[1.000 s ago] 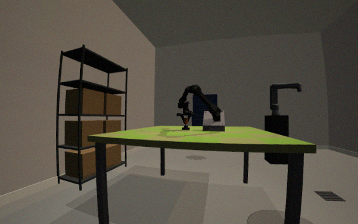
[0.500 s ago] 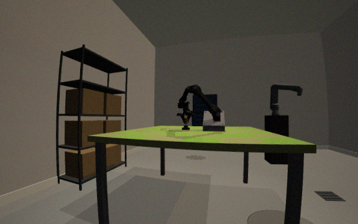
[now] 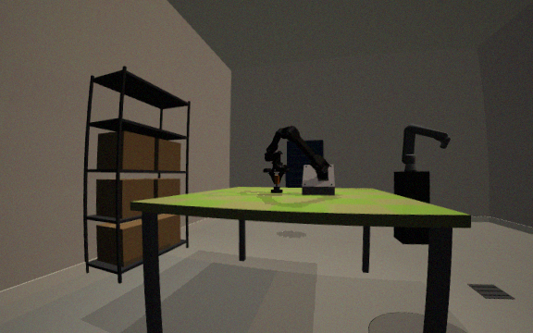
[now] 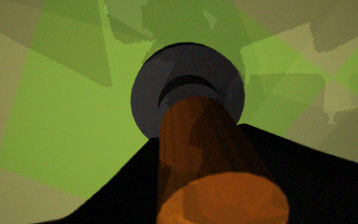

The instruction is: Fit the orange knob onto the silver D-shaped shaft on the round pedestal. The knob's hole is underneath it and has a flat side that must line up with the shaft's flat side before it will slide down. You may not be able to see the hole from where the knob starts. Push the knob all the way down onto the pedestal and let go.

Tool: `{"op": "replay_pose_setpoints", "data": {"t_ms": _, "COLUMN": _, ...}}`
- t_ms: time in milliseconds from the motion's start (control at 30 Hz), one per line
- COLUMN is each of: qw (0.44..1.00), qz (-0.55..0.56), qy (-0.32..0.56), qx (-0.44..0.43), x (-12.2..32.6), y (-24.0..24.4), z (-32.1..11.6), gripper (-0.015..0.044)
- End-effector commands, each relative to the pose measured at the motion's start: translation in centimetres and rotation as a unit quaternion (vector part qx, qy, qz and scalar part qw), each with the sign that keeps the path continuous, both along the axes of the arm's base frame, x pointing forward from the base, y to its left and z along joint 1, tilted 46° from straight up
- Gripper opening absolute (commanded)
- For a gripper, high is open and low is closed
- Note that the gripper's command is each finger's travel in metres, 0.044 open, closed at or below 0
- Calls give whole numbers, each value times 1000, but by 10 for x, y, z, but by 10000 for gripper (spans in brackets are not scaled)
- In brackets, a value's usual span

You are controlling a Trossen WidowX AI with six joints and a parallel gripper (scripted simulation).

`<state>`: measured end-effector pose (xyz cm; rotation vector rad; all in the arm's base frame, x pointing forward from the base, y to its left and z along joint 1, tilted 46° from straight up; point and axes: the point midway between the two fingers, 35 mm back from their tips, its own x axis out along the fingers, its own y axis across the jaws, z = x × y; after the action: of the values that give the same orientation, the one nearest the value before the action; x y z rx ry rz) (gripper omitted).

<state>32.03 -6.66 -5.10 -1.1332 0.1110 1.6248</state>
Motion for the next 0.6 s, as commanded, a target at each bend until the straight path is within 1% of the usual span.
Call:
{"op": "replay_pose_setpoints", "data": {"t_ms": 0, "qw": 1000, "qz": 1, "qy": -3, "qx": 1, "x": 1, "y": 0, "z": 0, "gripper": 0}}
{"op": "replay_pose_setpoints", "data": {"t_ms": 333, "qw": 1000, "qz": -8, "qy": 6, "qx": 1, "x": 1, "y": -3, "z": 4, "gripper": 0}}
{"op": "replay_pose_setpoints", "data": {"t_ms": 433, "qw": 998, "qz": -44, "qy": 41, "qx": 4, "x": 1, "y": -3, "z": 4, "gripper": 0}}
{"op": "replay_pose_setpoints", "data": {"t_ms": 567, "qw": 985, "qz": -122, "qy": 119, "qx": 11, "x": 1, "y": -3, "z": 3, "gripper": 0}}
